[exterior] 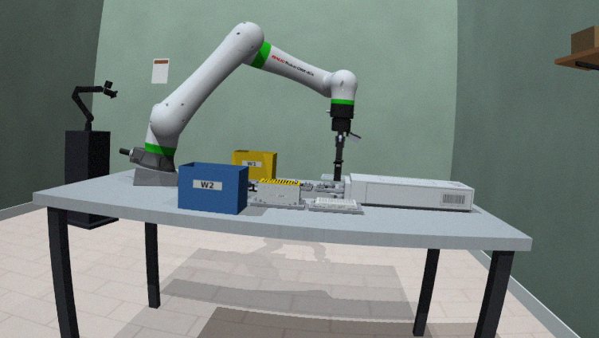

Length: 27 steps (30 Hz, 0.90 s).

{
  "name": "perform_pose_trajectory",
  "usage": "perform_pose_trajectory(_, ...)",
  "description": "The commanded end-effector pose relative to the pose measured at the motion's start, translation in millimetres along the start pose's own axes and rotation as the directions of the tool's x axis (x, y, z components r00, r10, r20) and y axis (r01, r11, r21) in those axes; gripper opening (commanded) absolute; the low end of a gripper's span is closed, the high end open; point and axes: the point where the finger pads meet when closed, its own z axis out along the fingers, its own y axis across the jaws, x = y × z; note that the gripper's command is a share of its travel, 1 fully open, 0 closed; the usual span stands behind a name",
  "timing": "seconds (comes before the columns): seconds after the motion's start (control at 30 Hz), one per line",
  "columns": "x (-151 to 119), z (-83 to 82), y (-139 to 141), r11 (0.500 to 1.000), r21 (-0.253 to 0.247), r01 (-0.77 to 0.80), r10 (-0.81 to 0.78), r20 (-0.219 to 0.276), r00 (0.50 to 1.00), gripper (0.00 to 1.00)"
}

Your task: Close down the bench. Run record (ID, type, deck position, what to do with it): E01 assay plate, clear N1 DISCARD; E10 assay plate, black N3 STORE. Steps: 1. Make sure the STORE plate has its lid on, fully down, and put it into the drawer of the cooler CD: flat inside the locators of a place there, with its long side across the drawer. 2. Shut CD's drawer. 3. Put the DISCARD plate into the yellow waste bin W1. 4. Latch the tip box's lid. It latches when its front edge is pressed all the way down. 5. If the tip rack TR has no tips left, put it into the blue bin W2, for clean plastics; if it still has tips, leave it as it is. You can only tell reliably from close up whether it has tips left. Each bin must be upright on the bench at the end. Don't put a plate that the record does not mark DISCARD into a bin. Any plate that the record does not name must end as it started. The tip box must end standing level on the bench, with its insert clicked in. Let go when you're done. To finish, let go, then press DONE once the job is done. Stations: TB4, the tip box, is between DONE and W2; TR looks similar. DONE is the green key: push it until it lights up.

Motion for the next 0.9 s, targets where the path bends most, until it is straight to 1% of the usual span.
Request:
perform_pose_trajectory(0.0, 0.7, -5.4, -0.1, 1.0, 0.0, 0.0, 0.0, -0.002, 1.0, 0.1)
perform_pose_trajectory(0.2, 0.7, -13.4, -0.1, 1.0, 0.0, 0.0, 0.0, -0.002, 1.0, 0.1)
perform_pose_trajectory(0.27, 0.7, -13.4, -0.1, 1.0, 0.0, 0.0, 0.0, -0.002, 1.0, 0.1)
perform_pose_trajectory(0.77, 0.7, -33.5, -0.1, 1.0, 0.0, 0.0, 0.0, -0.002, 1.0, 0.1)
perform_pose_trajectory(0.87, 0.7, -34.8, -0.1, 1.0, 0.0, 0.0, 0.0, -0.002, 1.0, 0.1)
